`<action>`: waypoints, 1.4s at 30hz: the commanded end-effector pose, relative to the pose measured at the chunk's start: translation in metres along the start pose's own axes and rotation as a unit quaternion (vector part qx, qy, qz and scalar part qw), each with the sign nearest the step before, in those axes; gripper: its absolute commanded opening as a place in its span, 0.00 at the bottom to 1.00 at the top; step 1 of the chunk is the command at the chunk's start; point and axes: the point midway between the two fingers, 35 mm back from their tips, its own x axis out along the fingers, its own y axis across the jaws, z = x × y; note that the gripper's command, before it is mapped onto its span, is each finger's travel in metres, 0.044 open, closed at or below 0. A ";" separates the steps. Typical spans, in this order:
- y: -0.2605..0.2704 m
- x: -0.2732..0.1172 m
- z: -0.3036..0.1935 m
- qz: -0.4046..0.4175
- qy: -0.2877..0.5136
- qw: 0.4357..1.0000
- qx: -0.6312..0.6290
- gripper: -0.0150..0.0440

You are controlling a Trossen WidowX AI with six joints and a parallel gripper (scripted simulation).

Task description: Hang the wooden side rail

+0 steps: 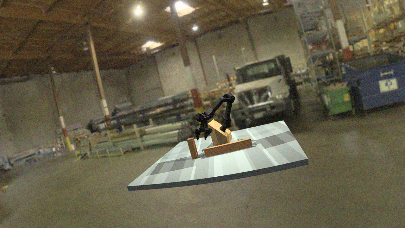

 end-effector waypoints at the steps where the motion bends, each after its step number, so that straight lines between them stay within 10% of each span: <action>1: -0.001 0.001 0.000 0.002 0.000 1.000 0.023 1.00; 17: -0.010 0.009 0.003 0.073 0.083 0.789 0.605 1.00; 42: -0.021 0.009 0.001 0.008 0.198 0.400 0.895 1.00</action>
